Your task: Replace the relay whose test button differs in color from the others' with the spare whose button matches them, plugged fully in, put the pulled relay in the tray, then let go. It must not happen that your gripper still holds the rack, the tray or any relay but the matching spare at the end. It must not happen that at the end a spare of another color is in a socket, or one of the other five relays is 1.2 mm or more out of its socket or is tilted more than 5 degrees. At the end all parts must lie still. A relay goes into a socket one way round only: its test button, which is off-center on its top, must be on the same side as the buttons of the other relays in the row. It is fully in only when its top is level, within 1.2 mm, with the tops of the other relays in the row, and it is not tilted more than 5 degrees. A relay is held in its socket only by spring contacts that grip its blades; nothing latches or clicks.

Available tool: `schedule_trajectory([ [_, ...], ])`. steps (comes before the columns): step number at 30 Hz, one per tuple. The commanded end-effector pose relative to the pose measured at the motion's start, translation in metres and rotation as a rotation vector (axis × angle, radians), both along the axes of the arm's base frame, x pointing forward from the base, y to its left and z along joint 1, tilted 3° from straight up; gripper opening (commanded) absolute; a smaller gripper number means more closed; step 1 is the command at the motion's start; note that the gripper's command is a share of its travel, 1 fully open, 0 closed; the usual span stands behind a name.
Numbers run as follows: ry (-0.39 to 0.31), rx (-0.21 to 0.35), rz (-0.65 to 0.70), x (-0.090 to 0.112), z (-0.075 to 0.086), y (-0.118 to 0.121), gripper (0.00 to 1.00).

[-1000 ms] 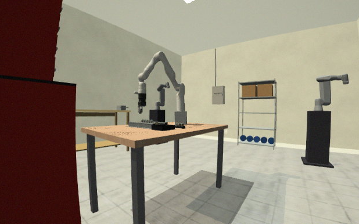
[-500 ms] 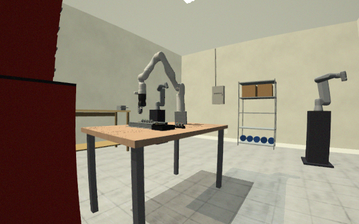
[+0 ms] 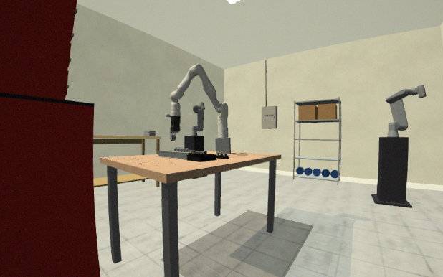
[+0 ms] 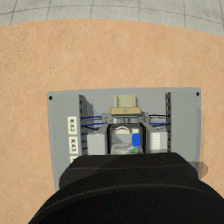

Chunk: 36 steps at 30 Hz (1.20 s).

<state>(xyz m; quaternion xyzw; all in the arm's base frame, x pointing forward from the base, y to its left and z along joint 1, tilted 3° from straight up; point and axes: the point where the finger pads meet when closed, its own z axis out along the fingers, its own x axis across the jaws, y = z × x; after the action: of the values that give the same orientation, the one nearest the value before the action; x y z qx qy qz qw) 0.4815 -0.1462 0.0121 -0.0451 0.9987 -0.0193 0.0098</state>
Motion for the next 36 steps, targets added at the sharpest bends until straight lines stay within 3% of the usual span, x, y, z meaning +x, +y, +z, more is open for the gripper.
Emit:
schedule_trajectory([
  [1,-0.003,-0.001,-0.004,-0.0003,-0.0011,-0.0013,0.00],
  [36,-0.003,-0.001,-0.005,-0.0019,-0.0035,-0.0017,0.00],
])
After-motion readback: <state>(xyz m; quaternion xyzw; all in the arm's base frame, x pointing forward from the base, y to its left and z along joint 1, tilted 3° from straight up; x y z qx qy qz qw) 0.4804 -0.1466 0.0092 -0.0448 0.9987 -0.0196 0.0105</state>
